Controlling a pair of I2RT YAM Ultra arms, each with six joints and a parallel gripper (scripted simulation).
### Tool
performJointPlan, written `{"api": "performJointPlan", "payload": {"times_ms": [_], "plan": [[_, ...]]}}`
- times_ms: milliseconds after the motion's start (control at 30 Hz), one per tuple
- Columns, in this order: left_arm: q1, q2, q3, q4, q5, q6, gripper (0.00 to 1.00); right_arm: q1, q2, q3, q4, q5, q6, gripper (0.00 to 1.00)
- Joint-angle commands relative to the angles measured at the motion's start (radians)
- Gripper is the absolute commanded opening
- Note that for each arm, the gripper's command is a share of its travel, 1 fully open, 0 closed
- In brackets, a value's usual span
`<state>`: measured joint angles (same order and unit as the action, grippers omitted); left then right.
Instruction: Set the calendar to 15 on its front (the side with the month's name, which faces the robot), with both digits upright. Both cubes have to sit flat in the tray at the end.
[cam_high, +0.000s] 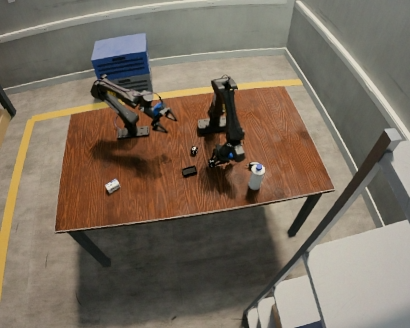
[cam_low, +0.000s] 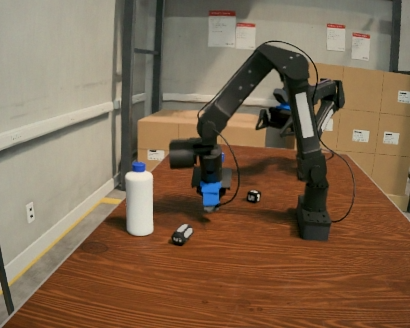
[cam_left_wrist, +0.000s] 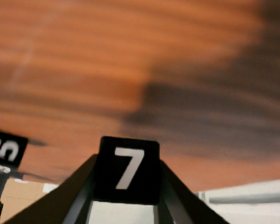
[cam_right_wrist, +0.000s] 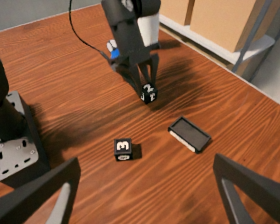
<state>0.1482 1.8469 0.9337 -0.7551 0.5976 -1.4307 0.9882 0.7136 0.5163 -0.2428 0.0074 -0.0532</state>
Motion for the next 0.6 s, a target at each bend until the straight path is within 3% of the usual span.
{"api": "performJointPlan", "payload": {"times_ms": [0, 167, 400, 567], "plan": [[0.004, -0.063, 0.058, -0.075, 0.019, 0.000, 0.26, -0.002, 0.007, 0.003, 0.006, -0.004, -0.002, 1.00], [0.007, -0.093, 0.101, -0.153, 0.018, 0.006, 0.26, -0.002, 0.007, 0.003, 0.006, -0.004, -0.002, 1.00], [0.014, -0.031, 0.009, 0.030, 0.016, 0.022, 0.26, -0.002, 0.007, 0.003, 0.006, -0.004, -0.002, 1.00], [0.014, -0.014, -0.031, 0.072, -0.003, 0.007, 0.26, -0.002, 0.007, 0.003, 0.006, -0.004, -0.002, 1.00]]}}
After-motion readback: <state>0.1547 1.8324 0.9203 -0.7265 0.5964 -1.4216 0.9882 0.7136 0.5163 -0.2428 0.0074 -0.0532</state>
